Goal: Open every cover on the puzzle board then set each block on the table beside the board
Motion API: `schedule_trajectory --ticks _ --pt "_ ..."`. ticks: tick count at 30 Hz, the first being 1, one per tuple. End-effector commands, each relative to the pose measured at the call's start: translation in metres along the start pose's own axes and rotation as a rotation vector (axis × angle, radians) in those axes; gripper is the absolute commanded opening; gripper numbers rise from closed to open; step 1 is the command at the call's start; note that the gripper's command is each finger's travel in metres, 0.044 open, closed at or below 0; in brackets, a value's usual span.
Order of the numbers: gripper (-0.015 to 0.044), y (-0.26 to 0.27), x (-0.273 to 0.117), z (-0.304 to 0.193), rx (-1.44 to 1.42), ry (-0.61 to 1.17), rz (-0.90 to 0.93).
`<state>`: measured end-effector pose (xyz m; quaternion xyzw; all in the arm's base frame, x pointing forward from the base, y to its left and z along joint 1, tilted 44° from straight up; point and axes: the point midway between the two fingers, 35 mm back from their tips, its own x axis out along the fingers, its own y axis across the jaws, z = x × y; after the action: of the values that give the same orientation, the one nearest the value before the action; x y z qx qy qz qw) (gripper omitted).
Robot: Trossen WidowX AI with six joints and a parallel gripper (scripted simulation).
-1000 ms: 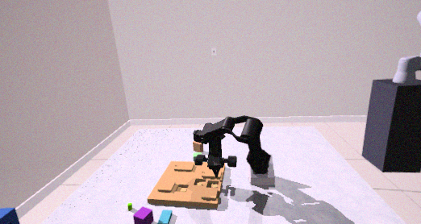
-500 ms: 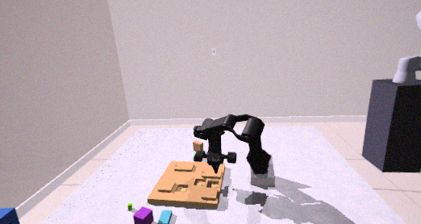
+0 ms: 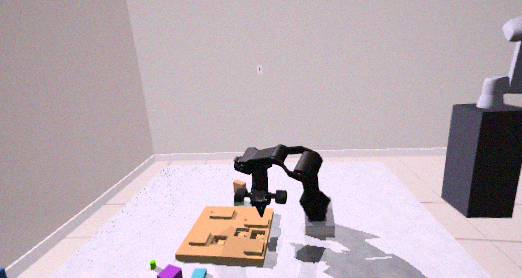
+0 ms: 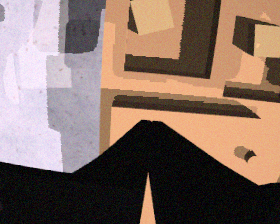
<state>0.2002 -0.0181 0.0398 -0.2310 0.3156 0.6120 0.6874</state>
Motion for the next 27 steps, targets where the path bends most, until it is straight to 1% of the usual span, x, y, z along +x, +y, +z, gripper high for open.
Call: schedule_trajectory --ticks 1,14,27 --pt "0.0 -0.012 -0.003 -0.005 0.104 0.0 0.002" --pt "0.0 -0.077 -0.017 -0.041 0.719 0.003 -0.001" --pt "0.0 -0.131 -0.017 -0.087 1.304 0.005 -0.009"
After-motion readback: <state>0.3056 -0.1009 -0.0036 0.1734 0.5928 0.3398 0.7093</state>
